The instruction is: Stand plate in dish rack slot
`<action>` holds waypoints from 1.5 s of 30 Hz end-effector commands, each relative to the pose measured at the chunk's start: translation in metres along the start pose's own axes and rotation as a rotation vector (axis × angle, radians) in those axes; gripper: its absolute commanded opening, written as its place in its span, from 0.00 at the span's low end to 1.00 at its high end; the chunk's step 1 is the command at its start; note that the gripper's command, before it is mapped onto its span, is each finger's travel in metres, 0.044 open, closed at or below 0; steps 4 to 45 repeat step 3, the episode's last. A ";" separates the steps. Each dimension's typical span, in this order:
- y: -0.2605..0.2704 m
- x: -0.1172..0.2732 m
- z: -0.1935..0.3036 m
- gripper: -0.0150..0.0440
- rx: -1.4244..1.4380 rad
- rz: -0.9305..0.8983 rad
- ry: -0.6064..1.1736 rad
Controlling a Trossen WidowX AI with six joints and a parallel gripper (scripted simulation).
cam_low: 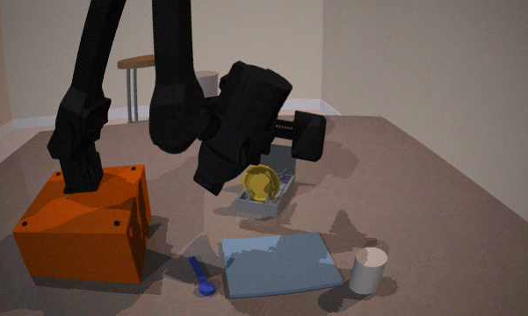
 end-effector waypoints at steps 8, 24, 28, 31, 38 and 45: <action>-0.022 -0.005 -0.005 0.93 -0.112 0.086 0.090; -0.022 -0.005 -0.005 0.93 -0.112 0.086 0.090; -0.022 -0.005 -0.005 0.93 -0.112 0.086 0.090; -0.022 -0.005 -0.005 0.93 -0.112 0.086 0.090; -0.022 -0.005 -0.005 0.93 -0.112 0.086 0.090; -0.022 -0.005 -0.005 0.93 -0.112 0.086 0.090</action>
Point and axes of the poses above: the point midway between the two fingers, 35 mm back from their tips, its own x axis back along the fingers, its own y axis across the jaws, z = x × y, the point moved 8 cm from there along x, back along the fingers, and after that the axes turned 10 degrees about x, right-handed, at the moved point
